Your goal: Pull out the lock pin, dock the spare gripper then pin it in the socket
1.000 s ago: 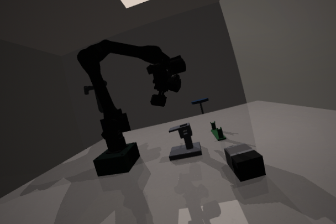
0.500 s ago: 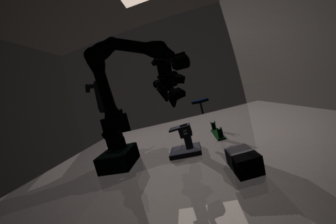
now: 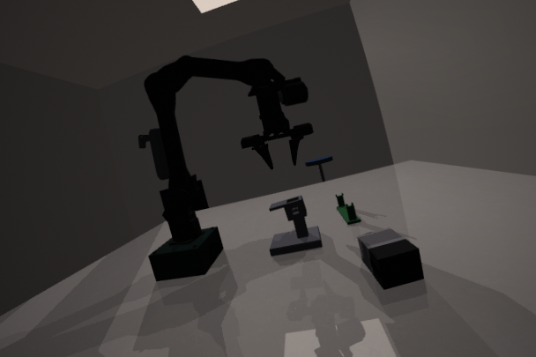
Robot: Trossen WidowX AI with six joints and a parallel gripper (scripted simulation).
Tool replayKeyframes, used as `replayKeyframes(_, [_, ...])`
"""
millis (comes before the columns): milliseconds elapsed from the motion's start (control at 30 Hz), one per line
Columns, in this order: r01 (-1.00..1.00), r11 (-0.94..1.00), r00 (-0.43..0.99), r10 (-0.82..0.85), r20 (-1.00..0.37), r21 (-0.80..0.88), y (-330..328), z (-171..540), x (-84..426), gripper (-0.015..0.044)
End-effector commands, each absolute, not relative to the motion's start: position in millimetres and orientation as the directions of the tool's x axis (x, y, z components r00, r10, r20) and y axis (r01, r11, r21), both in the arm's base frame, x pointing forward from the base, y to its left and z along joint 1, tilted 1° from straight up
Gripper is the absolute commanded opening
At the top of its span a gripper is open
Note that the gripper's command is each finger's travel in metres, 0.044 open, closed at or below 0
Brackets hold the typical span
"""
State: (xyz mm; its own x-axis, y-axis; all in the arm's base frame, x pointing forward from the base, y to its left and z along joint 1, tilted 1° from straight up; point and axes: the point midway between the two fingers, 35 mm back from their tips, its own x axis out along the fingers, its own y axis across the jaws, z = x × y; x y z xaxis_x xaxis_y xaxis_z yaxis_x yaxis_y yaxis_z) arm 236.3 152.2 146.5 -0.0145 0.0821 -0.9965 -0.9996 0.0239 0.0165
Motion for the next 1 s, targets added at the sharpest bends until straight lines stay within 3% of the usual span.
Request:
replayKeyframes(0, [-0.986, -0.166, 0.037, -0.010, -0.999, -0.035, 143.7, 151.9, 246.6, 0.0300])
replayKeyframes(333, [-0.986, -0.166, 0.037, -0.010, -0.999, -0.035, 143.8, 150.0, 246.9, 0.0300])
replayKeyframes(600, [-0.984, -0.172, 0.039, -0.005, -0.999, -0.037, 142.9, 83.0, 247.1, 0.0300])
replayKeyframes(967, [-0.984, -0.173, 0.039, -0.004, -0.999, -0.038, 143.8, 70.1, 249.3, 0.0300])
